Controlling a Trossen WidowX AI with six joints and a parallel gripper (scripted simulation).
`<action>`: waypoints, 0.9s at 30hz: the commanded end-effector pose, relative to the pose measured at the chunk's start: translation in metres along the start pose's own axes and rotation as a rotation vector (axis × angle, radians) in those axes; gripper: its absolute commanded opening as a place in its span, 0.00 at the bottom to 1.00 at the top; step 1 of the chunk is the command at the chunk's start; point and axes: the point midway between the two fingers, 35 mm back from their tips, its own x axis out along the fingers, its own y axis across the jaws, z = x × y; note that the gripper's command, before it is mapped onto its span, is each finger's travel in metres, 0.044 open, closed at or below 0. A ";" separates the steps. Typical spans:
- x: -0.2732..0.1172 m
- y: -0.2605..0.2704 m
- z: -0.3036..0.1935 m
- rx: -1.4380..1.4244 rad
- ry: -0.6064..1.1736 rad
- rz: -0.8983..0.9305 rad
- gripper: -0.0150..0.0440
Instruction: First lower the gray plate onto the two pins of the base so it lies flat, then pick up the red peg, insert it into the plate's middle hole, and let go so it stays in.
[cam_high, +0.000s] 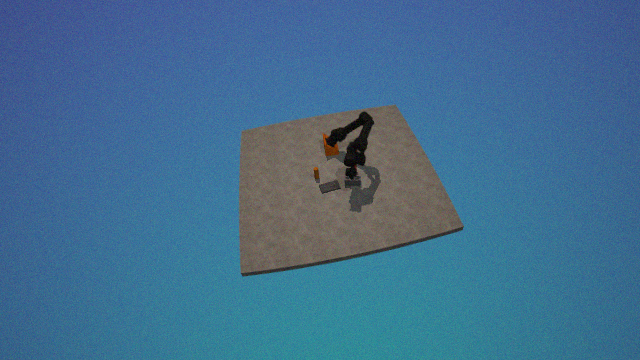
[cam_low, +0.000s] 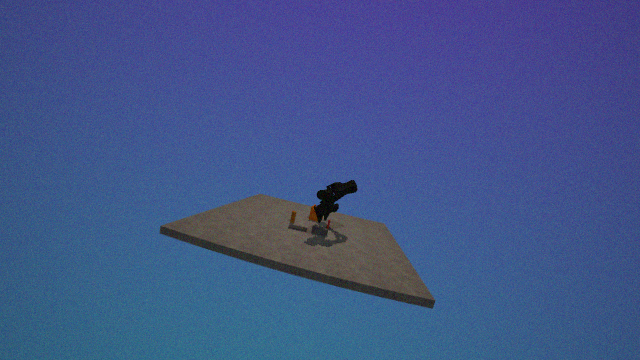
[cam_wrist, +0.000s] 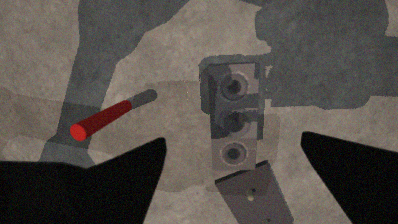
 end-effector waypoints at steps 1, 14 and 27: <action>0.007 -0.001 0.000 0.001 -0.007 -0.013 1.00; 0.031 -0.005 -0.001 0.001 -0.006 -0.014 1.00; 0.052 -0.006 -0.001 0.000 -0.007 -0.014 1.00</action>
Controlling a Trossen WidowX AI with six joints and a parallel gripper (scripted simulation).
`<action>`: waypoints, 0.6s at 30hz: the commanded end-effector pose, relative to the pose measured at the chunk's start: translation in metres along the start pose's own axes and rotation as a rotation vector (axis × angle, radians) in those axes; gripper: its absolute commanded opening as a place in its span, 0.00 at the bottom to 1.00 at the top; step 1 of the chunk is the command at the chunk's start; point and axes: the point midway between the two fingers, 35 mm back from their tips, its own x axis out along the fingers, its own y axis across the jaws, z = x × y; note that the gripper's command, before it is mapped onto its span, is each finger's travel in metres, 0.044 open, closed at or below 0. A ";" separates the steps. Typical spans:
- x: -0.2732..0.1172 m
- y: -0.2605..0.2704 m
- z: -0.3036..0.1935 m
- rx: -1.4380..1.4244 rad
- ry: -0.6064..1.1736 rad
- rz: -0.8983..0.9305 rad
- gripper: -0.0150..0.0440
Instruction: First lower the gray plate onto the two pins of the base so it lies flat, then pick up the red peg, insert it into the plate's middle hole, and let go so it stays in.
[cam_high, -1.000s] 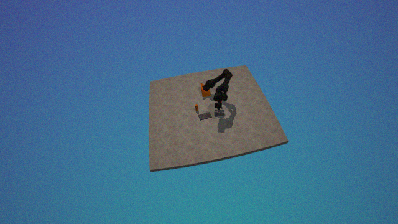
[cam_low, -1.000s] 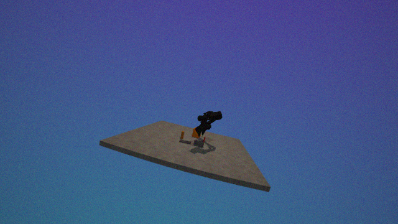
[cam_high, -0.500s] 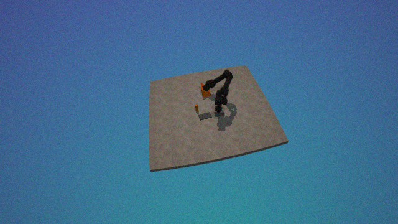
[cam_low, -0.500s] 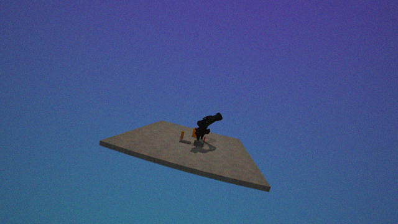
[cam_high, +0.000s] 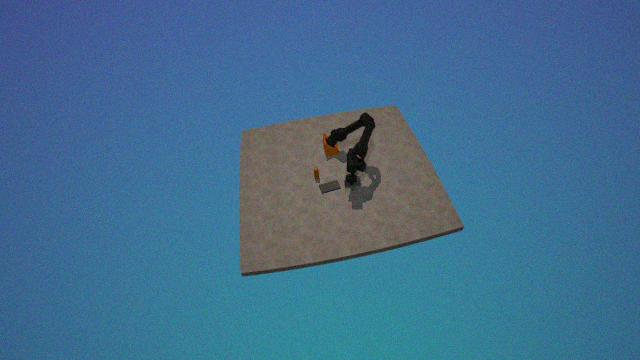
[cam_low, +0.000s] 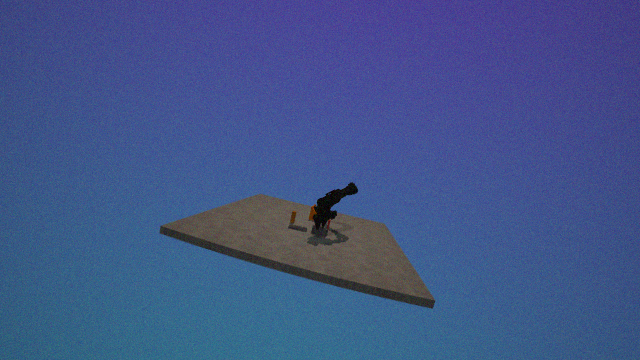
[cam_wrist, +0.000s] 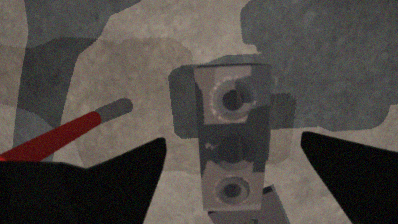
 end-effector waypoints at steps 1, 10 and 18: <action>0.007 0.001 0.000 0.004 -0.003 0.002 1.00; 0.021 0.001 0.000 0.004 -0.005 0.003 1.00; 0.032 0.002 0.000 0.004 -0.006 0.003 1.00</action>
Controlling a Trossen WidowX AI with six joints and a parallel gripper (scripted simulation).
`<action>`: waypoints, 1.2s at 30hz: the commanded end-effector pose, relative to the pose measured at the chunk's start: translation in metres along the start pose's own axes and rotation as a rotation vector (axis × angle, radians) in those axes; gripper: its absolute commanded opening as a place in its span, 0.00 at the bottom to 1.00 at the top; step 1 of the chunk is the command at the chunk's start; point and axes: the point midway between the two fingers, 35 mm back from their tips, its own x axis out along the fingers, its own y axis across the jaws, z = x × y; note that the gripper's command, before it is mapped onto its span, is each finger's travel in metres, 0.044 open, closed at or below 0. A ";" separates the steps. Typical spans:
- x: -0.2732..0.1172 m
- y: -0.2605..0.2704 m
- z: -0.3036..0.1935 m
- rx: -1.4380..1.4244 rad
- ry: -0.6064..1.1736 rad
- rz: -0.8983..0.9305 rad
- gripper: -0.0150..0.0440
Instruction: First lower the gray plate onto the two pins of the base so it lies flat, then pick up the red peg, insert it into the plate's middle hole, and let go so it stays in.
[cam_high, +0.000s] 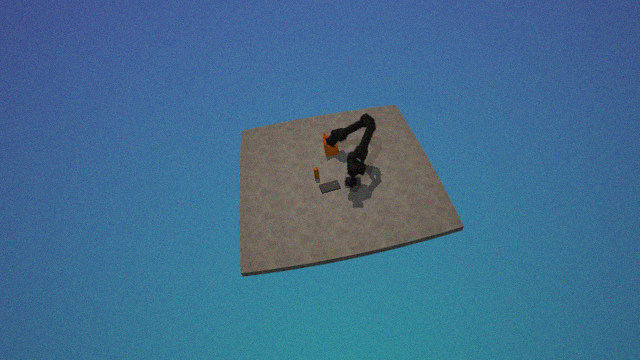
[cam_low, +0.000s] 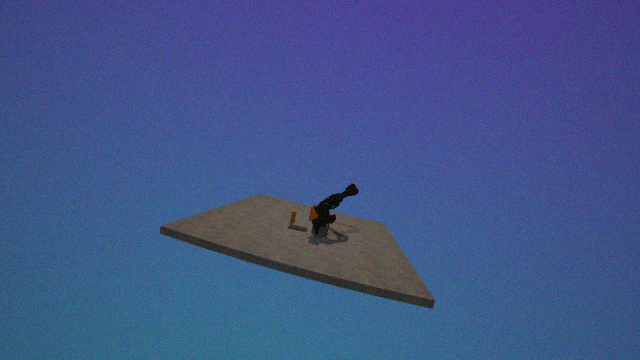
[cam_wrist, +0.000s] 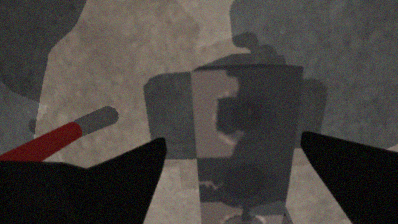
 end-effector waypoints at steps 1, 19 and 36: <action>0.003 0.001 0.000 0.004 -0.003 0.001 0.96; 0.003 0.001 0.000 0.004 -0.003 0.001 0.39; -0.047 -0.012 -0.003 0.006 0.008 -0.003 0.25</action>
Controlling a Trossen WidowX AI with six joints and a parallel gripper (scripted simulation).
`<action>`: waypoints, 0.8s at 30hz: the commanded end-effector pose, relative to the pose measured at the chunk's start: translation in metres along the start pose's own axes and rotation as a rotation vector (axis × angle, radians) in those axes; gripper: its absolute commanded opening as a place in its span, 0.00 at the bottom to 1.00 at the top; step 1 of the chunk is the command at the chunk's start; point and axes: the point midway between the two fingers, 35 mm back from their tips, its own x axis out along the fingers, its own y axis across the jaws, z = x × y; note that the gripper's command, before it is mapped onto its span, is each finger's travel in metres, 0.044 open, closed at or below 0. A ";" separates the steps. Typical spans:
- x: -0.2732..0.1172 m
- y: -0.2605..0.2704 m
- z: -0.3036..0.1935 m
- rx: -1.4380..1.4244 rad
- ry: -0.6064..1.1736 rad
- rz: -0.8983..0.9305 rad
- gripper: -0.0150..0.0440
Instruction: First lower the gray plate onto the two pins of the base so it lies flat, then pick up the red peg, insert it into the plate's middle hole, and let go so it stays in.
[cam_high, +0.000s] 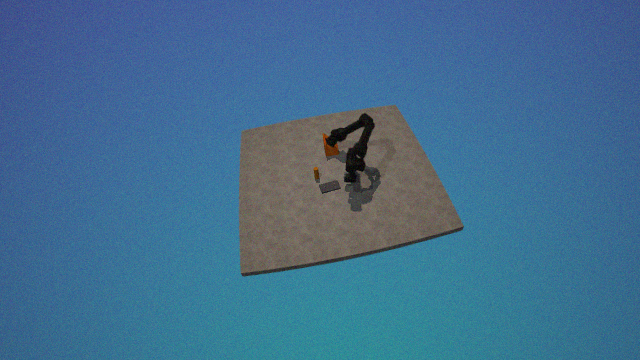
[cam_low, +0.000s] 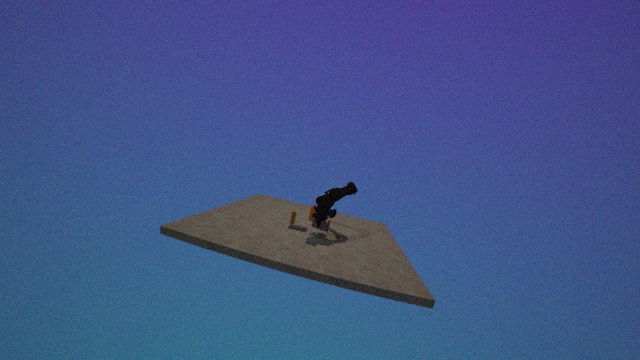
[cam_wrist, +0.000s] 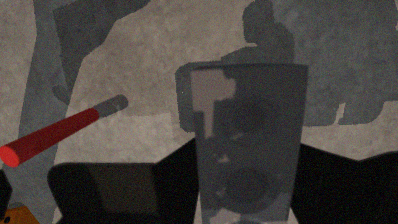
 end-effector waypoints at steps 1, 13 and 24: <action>-0.012 -0.002 -0.001 -0.001 0.004 -0.001 0.25; -0.050 -0.005 -0.004 -0.001 0.005 0.000 0.25; -0.085 -0.002 -0.005 -0.001 0.000 0.003 0.25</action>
